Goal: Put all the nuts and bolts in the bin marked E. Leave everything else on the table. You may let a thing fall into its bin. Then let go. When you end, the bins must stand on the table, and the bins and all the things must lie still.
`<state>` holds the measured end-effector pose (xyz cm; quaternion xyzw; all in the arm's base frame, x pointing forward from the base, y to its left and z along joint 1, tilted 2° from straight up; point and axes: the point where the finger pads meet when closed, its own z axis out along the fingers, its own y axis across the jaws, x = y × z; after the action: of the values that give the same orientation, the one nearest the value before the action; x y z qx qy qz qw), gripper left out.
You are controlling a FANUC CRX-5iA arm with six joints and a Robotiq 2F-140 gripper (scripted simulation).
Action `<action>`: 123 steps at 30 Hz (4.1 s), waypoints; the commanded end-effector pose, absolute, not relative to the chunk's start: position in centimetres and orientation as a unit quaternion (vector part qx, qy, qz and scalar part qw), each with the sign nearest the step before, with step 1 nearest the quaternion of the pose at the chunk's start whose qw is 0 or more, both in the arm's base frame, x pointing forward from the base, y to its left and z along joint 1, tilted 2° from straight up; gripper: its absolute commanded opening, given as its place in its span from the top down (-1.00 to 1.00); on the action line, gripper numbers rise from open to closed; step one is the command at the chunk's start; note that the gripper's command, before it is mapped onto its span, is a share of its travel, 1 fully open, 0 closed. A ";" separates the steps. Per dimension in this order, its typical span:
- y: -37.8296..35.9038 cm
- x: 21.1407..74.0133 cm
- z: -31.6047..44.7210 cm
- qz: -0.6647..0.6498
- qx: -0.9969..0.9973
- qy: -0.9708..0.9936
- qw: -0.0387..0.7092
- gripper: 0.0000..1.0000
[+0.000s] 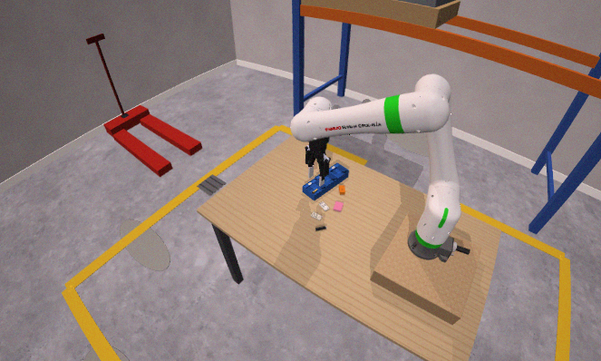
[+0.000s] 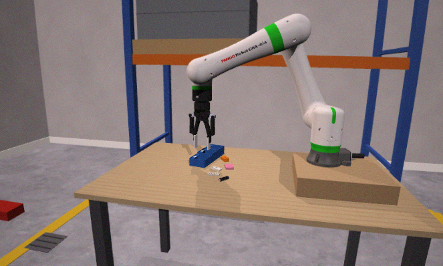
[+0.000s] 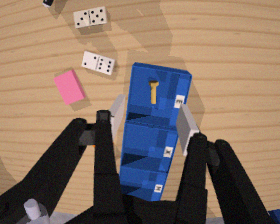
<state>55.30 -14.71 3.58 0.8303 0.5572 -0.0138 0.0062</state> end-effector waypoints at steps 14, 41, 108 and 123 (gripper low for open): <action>-14.6 55.4 9.5 -0.014 0.830 0.557 0.006 -1.00; -14.4 55.5 14.3 -0.014 0.830 0.557 0.006 -1.00; -14.4 55.5 14.3 -0.014 0.830 0.557 0.006 -1.00; -14.4 55.5 14.3 -0.014 0.830 0.557 0.006 -1.00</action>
<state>55.47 -14.44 14.31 0.8303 0.5572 -0.0139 0.0061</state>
